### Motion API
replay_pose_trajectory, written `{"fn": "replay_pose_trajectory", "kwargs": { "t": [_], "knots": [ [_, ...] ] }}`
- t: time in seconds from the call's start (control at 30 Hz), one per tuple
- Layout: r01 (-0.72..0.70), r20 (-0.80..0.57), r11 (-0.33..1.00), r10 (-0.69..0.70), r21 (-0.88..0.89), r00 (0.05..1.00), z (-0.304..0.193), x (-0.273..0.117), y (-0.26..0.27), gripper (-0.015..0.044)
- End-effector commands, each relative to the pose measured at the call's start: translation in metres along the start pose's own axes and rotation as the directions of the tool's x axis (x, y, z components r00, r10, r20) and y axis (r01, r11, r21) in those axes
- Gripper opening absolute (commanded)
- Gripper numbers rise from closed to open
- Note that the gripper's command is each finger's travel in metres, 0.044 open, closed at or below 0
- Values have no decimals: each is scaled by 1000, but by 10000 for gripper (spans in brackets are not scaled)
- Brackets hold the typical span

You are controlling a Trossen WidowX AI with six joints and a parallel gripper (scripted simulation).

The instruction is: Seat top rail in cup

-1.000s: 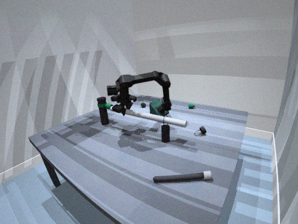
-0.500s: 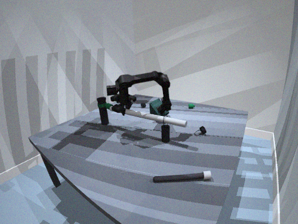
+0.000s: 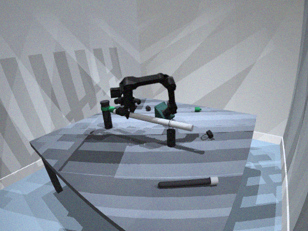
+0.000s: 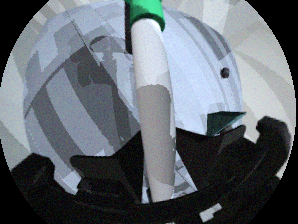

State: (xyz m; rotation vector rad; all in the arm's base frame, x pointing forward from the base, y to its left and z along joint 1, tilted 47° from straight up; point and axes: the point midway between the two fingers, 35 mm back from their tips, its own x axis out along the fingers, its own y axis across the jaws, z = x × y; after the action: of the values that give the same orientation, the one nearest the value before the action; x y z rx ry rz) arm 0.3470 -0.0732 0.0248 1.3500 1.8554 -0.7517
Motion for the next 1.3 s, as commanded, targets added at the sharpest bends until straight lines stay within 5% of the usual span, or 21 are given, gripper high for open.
{"fn": "replay_pose_trajectory", "kwargs": {
  "t": [0.0, 1.27],
  "knots": [
    [-23, 35, 1000, 23, 13, 999, 15, -10, -6, 0],
    [-23, 37, 1000, 23, 13, 999, 40, -11, -6, 0]
  ]
}}
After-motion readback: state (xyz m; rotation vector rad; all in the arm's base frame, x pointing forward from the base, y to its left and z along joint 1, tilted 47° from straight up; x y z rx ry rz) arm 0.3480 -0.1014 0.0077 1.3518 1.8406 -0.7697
